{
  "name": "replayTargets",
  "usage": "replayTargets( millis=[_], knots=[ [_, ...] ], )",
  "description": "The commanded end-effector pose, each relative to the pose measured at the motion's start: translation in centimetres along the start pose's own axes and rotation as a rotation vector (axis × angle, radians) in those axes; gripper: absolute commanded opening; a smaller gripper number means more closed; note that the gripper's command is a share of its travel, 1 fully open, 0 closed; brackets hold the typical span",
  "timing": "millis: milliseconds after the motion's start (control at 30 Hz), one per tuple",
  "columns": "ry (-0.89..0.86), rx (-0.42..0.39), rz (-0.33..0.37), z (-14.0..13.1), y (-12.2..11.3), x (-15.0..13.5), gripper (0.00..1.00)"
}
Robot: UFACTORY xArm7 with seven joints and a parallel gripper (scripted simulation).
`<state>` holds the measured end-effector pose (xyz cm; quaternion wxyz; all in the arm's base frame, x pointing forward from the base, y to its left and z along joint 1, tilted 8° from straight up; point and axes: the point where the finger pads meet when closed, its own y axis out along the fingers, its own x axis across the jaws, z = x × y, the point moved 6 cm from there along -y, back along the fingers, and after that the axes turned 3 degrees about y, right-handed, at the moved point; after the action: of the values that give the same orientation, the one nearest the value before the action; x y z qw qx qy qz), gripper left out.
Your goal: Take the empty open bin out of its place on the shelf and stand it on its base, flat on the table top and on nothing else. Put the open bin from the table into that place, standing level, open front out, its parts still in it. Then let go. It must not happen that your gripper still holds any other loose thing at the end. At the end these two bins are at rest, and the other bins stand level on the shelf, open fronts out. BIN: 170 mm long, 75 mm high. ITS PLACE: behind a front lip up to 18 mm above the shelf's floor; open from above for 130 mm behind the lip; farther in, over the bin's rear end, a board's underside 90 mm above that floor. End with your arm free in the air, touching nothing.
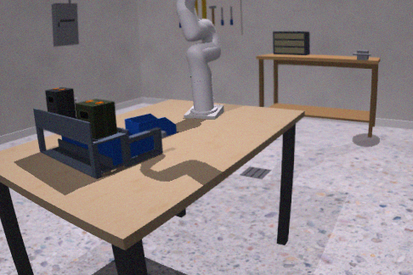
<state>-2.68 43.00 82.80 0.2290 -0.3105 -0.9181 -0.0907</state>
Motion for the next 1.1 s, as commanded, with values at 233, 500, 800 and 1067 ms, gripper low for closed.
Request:
replayTargets(
  millis=[233, 500, 800, 1067],
  knots=[
    [-0.052, 0.022, 0.133, -0.1, 4.2, -5.3, 1.00],
    [-0.052, 0.022, 0.133, -0.1, 4.2, -5.3, 1.00],
    [-0.083, 0.043, 0.226, -0.2, 6.7, -9.3, 1.00],
    [-0.108, 0.070, 0.317, -0.3, 8.8, -13.5, 1.00]
  ],
)
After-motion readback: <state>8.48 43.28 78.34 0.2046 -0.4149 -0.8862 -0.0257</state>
